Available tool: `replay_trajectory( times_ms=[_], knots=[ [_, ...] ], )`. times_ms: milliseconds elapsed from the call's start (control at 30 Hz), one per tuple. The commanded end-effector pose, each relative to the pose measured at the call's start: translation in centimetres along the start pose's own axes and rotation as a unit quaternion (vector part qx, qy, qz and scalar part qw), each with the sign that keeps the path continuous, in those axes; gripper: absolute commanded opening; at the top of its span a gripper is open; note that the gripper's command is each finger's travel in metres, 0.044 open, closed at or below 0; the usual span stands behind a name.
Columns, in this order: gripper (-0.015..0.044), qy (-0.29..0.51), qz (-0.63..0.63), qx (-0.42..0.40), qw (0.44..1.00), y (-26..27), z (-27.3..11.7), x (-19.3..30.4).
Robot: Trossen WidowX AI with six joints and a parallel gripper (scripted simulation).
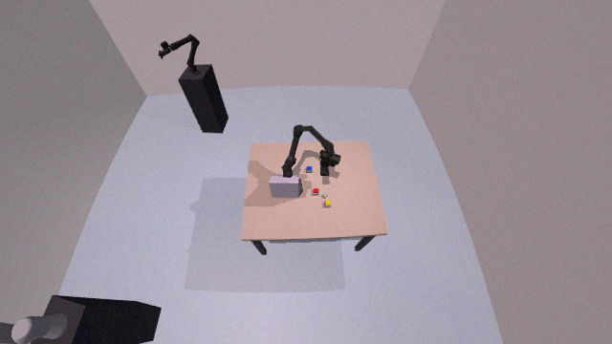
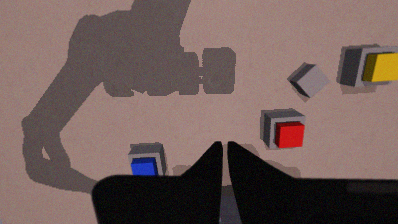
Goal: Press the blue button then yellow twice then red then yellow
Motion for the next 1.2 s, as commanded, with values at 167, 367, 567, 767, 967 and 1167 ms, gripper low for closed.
replay_trajectory(
  times_ms=[167, 367, 567, 767, 967, 1167],
  knots=[
    [0.002, -0.005, -0.013, -0.007, 1.0, -10.4, 0.6, -4.7],
    [0.002, -0.011, -0.025, -0.019, 0.999, -18.3, 2.2, -5.6],
    [0.002, -0.014, -0.029, -0.023, 0.999, -21.1, 3.0, -5.4],
    [0.002, -0.014, -0.029, -0.024, 0.999, -20.9, 7.9, -5.6],
    [0.002, -0.014, -0.03, -0.025, 0.999, -20.8, 9.2, -5.6],
    [0.002, -0.014, -0.03, -0.025, 0.999, -20.8, 10.0, -5.6]
  ],
)
Point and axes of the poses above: the point midway between the two fingers, 35 mm back from their tips, its own z axis out along the fingers, its own y axis across the jaws, x = y × z, the point moved 5 cm from there along -z, back along the fingers, and after that the axes turned 4 degrees about z, right-handed, at the moved point
